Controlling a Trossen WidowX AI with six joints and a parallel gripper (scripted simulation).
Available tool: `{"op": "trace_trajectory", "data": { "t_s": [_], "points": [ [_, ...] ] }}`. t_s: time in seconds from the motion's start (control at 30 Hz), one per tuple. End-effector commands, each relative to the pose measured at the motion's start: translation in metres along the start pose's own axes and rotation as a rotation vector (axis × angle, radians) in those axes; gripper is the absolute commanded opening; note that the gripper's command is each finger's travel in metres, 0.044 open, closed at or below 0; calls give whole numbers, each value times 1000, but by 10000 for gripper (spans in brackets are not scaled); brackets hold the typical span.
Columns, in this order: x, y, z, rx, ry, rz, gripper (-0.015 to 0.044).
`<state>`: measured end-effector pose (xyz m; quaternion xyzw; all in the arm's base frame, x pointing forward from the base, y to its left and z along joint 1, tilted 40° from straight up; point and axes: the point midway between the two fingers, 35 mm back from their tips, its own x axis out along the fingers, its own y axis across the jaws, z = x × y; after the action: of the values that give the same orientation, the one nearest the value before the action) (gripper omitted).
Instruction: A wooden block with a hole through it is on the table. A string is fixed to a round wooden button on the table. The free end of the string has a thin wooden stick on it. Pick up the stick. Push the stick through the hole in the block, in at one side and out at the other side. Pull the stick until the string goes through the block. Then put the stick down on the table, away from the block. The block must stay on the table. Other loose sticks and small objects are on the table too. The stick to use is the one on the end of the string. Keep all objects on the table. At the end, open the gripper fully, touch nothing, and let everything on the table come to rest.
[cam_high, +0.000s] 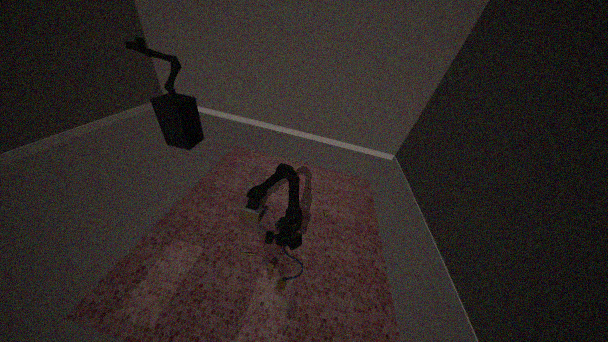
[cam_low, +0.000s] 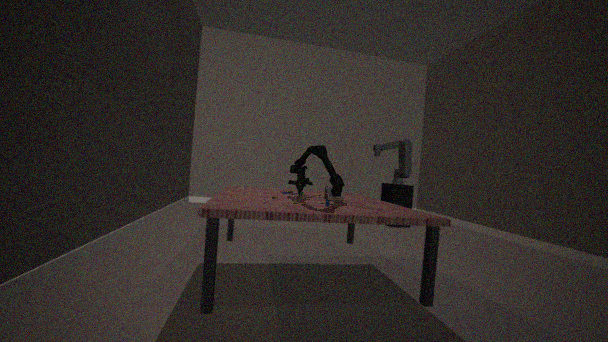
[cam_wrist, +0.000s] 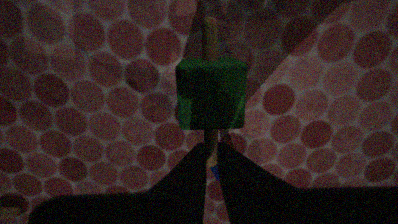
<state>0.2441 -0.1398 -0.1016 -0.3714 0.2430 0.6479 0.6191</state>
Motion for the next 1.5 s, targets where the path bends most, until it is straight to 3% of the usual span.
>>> {"op": "trace_trajectory", "data": {
  "t_s": [0.0, 0.13, 0.3, 0.43, 0.6, 0.8, 1.47],
  "points": [
    [-1, -1, 5, 0, 2, -4, 0],
    [-1, -1, 8, 0, 2, -4, 0],
    [0, 0, 6, 0, -1, 0, 123],
    [-10, -1, 5, 0, 0, 0, 123],
    [-78, 0, 4, 1, 2, 1, 123],
    [-79, -1, 1, 21, 16, -14, 123],
    [-77, 1, 37, 1873, -11, 0, 123]
  ]
}}
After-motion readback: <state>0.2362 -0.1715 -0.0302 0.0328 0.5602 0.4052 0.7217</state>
